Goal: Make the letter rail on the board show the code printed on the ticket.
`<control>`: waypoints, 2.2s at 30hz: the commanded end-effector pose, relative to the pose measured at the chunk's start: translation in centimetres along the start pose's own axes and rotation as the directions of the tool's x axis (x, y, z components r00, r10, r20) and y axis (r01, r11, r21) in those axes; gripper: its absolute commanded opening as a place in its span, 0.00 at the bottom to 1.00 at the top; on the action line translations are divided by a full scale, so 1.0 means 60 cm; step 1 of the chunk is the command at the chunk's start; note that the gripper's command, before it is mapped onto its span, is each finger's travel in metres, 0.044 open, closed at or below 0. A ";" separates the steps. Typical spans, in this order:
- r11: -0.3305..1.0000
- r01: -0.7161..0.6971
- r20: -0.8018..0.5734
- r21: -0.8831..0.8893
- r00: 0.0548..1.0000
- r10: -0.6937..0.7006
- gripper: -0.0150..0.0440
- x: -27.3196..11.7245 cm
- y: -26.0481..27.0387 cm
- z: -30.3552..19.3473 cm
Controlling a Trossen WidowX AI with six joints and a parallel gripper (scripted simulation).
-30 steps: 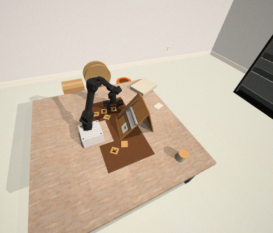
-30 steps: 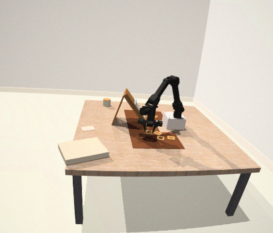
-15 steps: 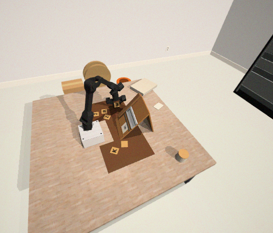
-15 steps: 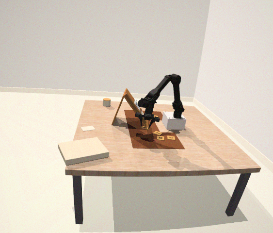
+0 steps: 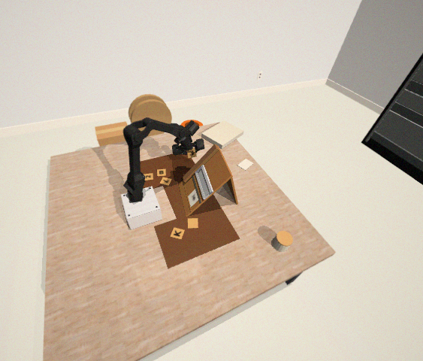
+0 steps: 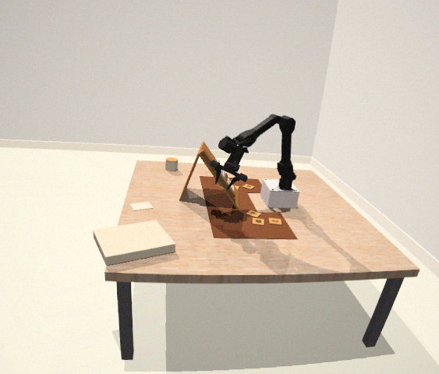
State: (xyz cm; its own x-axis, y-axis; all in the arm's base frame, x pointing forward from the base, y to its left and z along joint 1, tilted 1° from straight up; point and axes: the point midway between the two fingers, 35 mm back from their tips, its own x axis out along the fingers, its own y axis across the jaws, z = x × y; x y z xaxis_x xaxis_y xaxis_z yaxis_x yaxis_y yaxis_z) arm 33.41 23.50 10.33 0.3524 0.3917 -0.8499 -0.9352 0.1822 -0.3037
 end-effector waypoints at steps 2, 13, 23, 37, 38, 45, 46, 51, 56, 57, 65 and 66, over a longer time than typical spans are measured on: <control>0.996 0.092 0.075 0.017 0.993 -0.093 0.25 -0.047 -0.049 0.007; 0.957 0.278 0.190 0.077 0.939 -0.288 0.25 -0.148 -0.132 0.004; 0.904 0.409 0.243 0.127 0.870 -0.428 0.25 -0.222 -0.183 -0.006; 0.833 0.480 0.138 0.274 0.838 -0.528 0.25 -0.267 -0.238 -0.131; 0.828 0.479 0.131 0.289 0.838 -0.530 0.25 -0.268 -0.239 -0.142; 0.785 0.484 0.070 0.386 0.834 -0.548 0.25 -0.274 -0.247 -0.219; 0.778 0.485 0.061 0.400 0.833 -0.550 0.25 -0.275 -0.248 -0.230; 0.738 0.486 0.014 0.469 0.831 -0.556 0.25 -0.280 -0.248 -0.285; 0.689 0.473 -0.036 0.549 0.837 -0.546 0.25 -0.286 -0.242 -0.336; 0.677 0.472 -0.044 0.564 0.837 -0.546 0.25 -0.287 -0.240 -0.346; 0.579 0.465 -0.102 0.670 0.830 -0.549 0.25 -0.296 -0.220 -0.429; 0.565 0.464 -0.109 0.682 0.829 -0.549 0.25 -0.297 -0.216 -0.439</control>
State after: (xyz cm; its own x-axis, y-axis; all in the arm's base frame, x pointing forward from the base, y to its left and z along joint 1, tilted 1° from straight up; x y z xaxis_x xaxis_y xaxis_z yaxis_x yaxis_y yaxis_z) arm 39.09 -8.12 19.23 0.8081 0.1401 -0.5722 -0.3742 0.8723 -0.3148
